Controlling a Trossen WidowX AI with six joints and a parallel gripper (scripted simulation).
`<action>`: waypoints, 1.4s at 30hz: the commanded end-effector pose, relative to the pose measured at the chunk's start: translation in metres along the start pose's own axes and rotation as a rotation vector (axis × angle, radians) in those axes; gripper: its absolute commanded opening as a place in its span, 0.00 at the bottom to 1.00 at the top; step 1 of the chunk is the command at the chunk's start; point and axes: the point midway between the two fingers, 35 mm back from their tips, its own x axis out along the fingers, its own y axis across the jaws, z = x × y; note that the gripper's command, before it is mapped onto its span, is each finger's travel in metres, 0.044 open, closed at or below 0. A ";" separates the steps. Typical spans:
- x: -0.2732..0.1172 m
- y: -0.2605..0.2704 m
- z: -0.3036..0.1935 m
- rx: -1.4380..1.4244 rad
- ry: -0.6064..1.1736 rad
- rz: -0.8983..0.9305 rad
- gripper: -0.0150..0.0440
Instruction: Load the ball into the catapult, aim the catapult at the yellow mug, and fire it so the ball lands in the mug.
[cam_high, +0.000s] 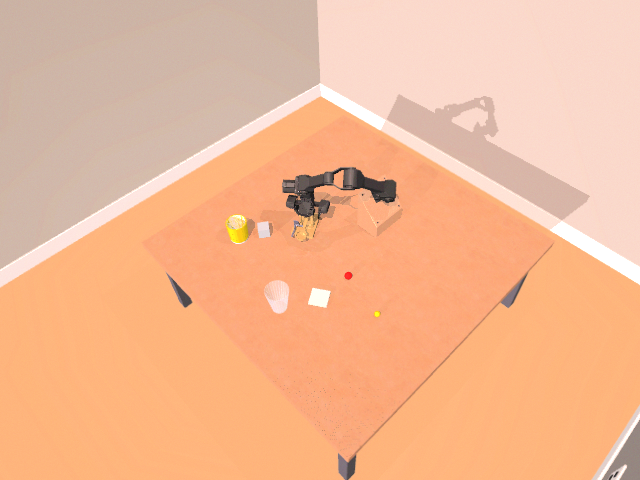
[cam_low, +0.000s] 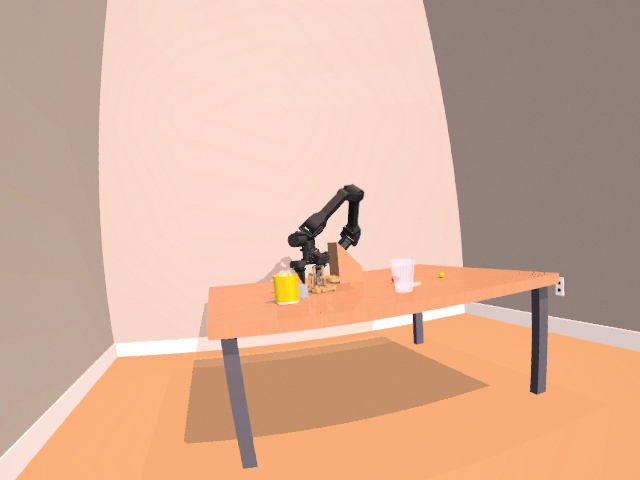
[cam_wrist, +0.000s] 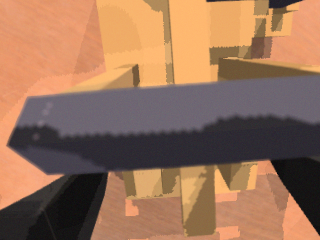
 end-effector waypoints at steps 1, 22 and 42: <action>0.005 0.002 0.000 0.006 -0.003 0.004 1.00; -0.023 0.000 0.000 0.002 0.002 0.001 0.28; -0.047 -0.001 0.000 -0.416 0.001 0.002 0.25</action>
